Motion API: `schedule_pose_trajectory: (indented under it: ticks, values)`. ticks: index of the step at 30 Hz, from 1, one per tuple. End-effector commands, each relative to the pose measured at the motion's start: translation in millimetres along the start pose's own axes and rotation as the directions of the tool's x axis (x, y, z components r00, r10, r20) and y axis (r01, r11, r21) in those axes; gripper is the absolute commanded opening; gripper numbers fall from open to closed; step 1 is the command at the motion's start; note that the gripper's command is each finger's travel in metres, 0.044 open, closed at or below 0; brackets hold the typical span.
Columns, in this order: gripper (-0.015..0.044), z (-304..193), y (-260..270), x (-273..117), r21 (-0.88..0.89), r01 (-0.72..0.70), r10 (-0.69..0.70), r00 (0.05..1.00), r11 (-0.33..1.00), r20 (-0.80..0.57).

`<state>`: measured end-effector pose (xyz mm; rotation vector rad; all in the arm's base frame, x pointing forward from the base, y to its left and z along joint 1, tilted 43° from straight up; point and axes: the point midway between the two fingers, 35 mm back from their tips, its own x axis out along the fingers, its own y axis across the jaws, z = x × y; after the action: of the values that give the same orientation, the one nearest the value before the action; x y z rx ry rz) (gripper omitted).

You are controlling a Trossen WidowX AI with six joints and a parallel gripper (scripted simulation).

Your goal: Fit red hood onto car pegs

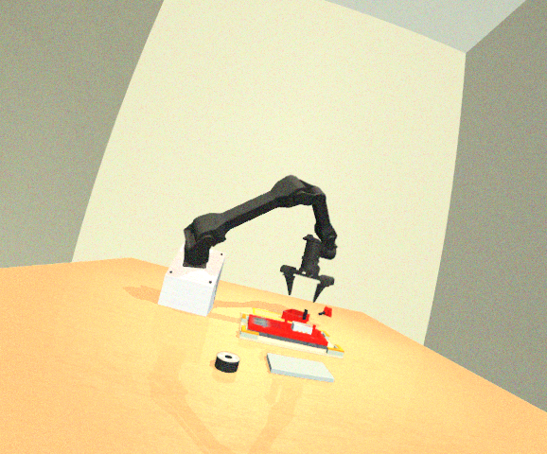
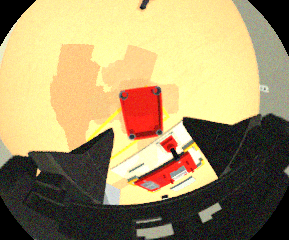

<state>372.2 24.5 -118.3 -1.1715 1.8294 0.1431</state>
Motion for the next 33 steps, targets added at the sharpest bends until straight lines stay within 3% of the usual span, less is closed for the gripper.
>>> schedule_pose_trajectory:
  ticks: [1, 33]
  values:
    - [0.044, -1.4, 0.9, 5.4, -0.007, 0.002, -0.002, 1.0, 1.0, -0.009]
    - [0.044, -3.6, 1.3, 33.1, -0.007, 0.003, -0.003, 1.0, 1.0, -0.01]
